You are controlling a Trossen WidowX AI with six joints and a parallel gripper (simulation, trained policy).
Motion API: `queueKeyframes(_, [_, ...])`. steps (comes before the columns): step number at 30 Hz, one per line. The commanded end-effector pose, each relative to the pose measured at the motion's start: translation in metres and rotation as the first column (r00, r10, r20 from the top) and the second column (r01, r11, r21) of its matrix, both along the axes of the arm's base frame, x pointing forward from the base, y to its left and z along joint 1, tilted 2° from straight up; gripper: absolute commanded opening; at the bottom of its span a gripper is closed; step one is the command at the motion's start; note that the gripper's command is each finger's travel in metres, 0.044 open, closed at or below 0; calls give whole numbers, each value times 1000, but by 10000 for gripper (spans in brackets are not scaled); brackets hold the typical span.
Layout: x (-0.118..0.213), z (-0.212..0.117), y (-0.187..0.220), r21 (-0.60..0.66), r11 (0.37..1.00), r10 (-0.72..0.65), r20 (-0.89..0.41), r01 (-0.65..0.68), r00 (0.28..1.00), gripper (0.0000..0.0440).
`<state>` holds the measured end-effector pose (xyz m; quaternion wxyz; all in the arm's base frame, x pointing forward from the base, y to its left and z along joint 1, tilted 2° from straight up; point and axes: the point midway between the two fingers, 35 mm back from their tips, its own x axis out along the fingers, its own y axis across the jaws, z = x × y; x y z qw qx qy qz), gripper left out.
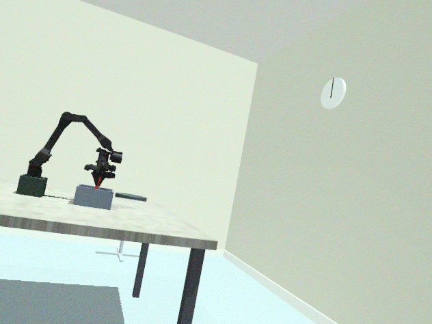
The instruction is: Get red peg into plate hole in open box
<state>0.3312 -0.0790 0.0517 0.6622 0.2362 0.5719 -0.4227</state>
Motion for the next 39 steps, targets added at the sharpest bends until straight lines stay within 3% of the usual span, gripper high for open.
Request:
queueKeyframes(1, [2, -12, -3, 25, 999, 23, -17, -22, 1000, 29])
queueKeyframes(6, [4, -29, -8, 67, 997, 44, -39, -41, 998, 147])
queueKeyframes(9, [11, -32, -13, 82, 994, 79, -34, -76, 996, 163])
queueKeyframes(21, [57, -23, -17, 179, 978, 107, 33, -111, 994, 440])
queueKeyframes(29, [97, -7, -9, 225, 958, 148, 143, -177, 979, 440])
queueKeyframes(39, [100, -6, -8, 226, 957, 150, 150, -181, 977, 440])
